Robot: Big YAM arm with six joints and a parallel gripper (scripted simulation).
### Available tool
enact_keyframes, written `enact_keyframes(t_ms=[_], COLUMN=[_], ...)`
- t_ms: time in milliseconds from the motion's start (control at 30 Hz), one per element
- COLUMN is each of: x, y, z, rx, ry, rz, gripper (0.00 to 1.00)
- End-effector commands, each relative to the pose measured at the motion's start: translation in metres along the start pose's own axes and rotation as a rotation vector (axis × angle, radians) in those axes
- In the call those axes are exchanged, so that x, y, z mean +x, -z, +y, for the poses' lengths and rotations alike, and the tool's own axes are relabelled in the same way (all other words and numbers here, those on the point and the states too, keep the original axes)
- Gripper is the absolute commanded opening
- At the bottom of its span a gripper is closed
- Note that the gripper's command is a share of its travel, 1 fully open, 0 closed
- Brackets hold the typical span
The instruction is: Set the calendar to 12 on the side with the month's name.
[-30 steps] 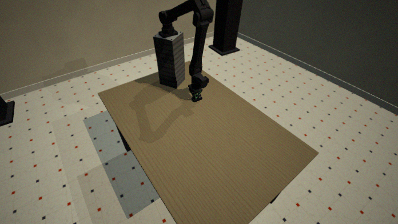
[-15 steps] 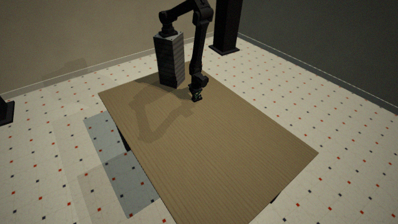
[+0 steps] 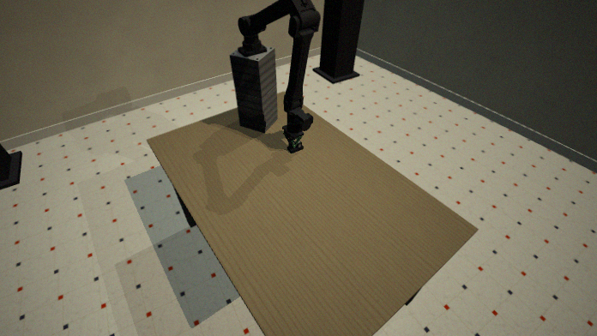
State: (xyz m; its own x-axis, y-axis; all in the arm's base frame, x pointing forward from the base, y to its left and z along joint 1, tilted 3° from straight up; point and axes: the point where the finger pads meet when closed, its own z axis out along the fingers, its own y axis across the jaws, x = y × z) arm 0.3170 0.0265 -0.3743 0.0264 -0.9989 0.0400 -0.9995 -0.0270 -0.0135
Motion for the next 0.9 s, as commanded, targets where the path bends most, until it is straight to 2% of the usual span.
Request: enact_keyframes(t_ms=[0, 500, 633, 833, 867], x=[0.004, 0.004, 0.002, -0.003, -0.003], y=[0.015, 0.018, 0.034, 0.071, 0.071], z=[-0.007, -0.007, -0.007, -0.007, -0.007], rx=[0.010, 0.011, 0.012, 0.015, 0.015], ry=[-0.013, -0.015, -0.017, -0.003, -0.003], rz=[-0.006, -0.006, -0.006, -0.006, -0.006], gripper=[0.25, 0.25, 0.25, 0.25, 0.25])
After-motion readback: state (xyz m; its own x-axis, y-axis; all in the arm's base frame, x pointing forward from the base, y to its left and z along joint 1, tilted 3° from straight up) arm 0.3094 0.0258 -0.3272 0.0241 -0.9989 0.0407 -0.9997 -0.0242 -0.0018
